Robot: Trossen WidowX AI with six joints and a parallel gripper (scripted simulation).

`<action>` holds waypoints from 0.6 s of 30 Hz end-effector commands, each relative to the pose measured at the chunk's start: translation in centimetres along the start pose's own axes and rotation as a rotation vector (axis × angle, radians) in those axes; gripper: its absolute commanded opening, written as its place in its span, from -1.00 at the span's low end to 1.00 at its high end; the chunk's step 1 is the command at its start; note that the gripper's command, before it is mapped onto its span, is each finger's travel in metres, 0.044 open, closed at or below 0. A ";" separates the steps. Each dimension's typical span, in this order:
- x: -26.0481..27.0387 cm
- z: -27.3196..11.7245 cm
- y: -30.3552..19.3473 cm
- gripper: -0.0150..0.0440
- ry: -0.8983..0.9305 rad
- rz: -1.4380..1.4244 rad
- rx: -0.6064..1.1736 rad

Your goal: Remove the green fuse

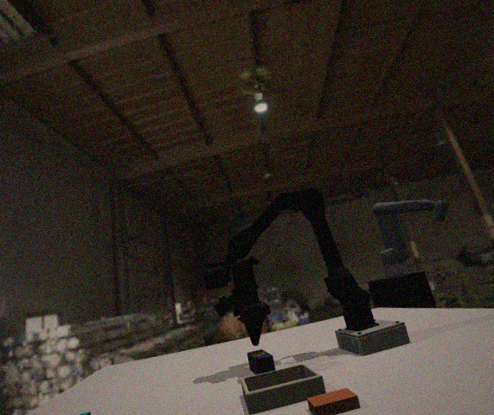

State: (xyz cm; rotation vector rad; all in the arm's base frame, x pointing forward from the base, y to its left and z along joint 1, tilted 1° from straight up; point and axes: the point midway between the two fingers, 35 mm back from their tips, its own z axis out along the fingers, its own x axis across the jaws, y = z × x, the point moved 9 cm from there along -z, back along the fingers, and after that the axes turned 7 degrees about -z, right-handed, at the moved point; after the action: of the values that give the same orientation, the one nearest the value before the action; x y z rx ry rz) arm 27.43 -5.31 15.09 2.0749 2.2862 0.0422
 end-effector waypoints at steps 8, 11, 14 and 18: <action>0.1 1.3 0.0 -0.29 0.006 -0.003 0.006; 0.1 1.5 0.0 -0.29 0.006 -0.003 0.006; 0.1 1.6 0.0 -0.29 0.006 -0.003 0.006; 0.1 1.6 0.0 -0.29 0.006 -0.003 0.006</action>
State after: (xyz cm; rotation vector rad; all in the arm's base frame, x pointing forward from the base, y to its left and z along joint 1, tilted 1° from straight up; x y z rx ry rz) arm 27.44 -5.29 13.66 2.0785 2.2900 0.0376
